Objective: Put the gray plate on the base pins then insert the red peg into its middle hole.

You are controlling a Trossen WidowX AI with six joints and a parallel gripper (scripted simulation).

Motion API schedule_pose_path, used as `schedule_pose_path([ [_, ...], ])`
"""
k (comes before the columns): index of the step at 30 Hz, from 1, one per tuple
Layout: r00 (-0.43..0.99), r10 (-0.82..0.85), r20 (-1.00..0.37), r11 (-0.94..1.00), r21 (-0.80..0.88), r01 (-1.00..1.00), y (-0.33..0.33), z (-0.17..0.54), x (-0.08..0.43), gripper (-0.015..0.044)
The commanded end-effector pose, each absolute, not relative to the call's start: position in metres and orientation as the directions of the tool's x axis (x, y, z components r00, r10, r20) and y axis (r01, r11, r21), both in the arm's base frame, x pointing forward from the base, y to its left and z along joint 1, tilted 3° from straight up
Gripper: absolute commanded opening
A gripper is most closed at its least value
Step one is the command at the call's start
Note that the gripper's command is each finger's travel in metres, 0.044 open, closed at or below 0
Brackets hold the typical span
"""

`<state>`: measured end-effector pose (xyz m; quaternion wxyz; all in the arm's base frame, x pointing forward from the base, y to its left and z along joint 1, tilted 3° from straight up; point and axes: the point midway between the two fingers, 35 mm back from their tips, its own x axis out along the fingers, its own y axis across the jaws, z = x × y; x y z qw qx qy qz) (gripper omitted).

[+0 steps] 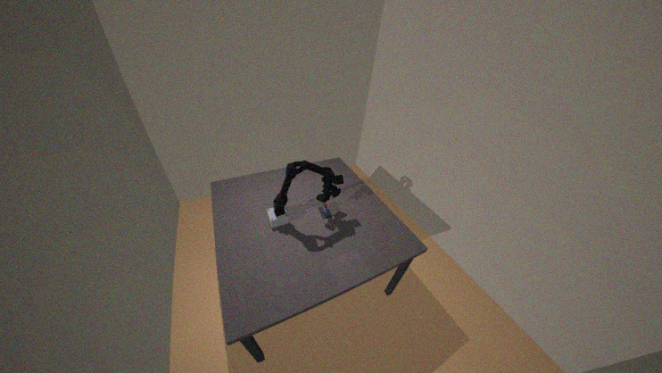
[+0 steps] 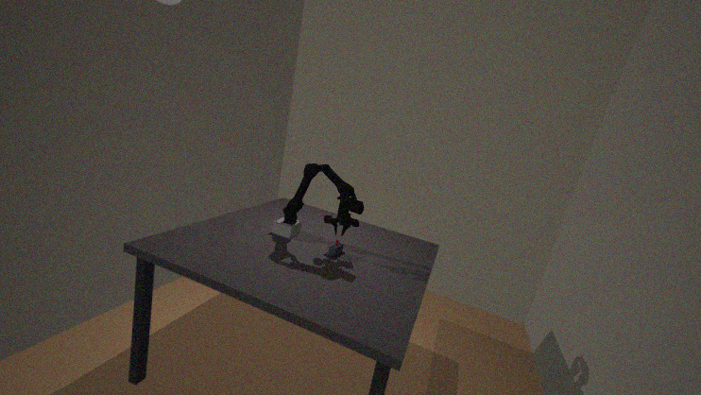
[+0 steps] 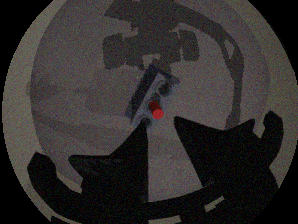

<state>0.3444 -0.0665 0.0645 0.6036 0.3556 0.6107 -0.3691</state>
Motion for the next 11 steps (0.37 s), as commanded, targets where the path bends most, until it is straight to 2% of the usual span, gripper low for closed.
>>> schedule_pose_path([
  [1,-0.02,-0.014,-1.0,0.472,-0.024,0.881,-0.0664,0.0678,0.3445,0.015],
  [11,-0.02,-0.014,-1.0,0.472,-0.024,0.881,-0.0658,0.0747,0.3455,0.015],
])
